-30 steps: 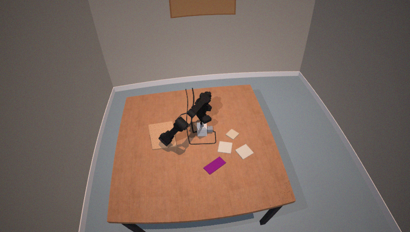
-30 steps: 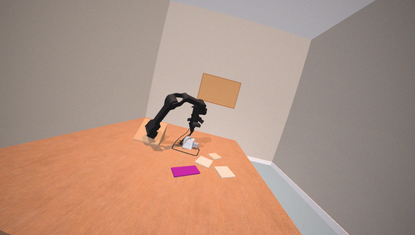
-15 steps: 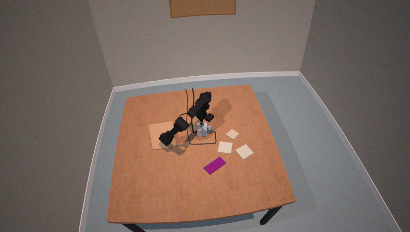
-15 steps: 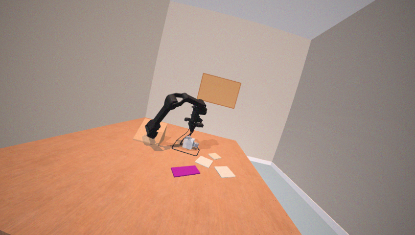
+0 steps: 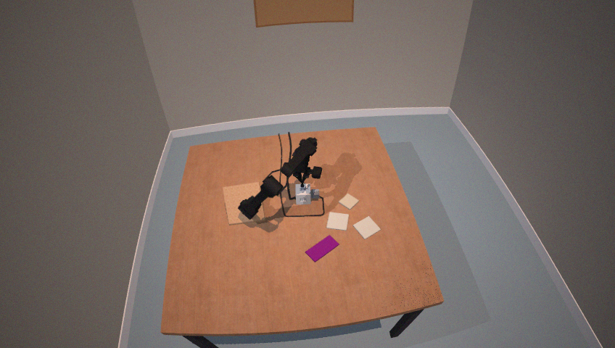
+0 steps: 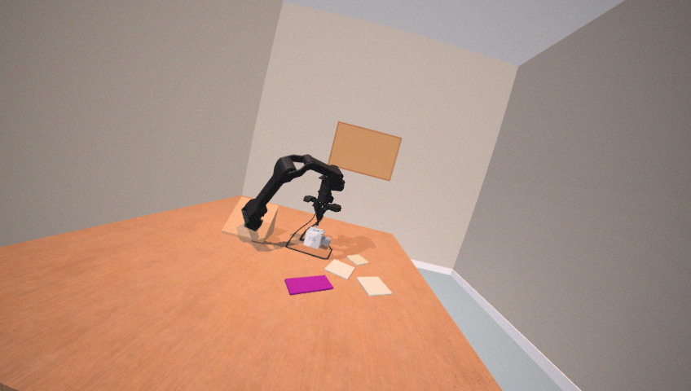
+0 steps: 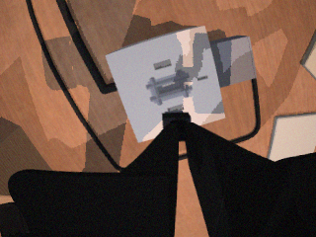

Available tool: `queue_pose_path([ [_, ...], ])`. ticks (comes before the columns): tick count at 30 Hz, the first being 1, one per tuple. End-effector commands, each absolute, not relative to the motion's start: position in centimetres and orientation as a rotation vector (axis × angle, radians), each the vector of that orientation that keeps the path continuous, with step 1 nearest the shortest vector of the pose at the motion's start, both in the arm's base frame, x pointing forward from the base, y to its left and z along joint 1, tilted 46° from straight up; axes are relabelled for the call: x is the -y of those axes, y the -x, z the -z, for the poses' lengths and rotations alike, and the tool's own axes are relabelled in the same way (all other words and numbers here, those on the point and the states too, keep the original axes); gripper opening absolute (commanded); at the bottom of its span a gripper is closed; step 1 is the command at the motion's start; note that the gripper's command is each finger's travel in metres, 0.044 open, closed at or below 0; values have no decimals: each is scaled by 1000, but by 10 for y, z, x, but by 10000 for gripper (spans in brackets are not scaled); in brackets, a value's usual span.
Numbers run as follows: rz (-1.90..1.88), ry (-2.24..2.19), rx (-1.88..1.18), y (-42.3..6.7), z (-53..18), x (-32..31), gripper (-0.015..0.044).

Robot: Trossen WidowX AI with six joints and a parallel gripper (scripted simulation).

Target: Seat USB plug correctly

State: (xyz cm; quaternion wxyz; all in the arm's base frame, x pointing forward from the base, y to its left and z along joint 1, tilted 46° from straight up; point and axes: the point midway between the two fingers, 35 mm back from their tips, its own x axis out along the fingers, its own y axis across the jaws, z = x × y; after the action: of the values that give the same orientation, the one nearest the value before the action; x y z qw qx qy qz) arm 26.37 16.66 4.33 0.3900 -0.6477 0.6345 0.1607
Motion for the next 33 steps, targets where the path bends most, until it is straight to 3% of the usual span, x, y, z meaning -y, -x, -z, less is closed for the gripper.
queue_pose_path([
  [1, -514, 1733, -1613, -264, -43, -167, 0],
  [33, -623, 1811, -1606, -264, -42, -166, 0],
])
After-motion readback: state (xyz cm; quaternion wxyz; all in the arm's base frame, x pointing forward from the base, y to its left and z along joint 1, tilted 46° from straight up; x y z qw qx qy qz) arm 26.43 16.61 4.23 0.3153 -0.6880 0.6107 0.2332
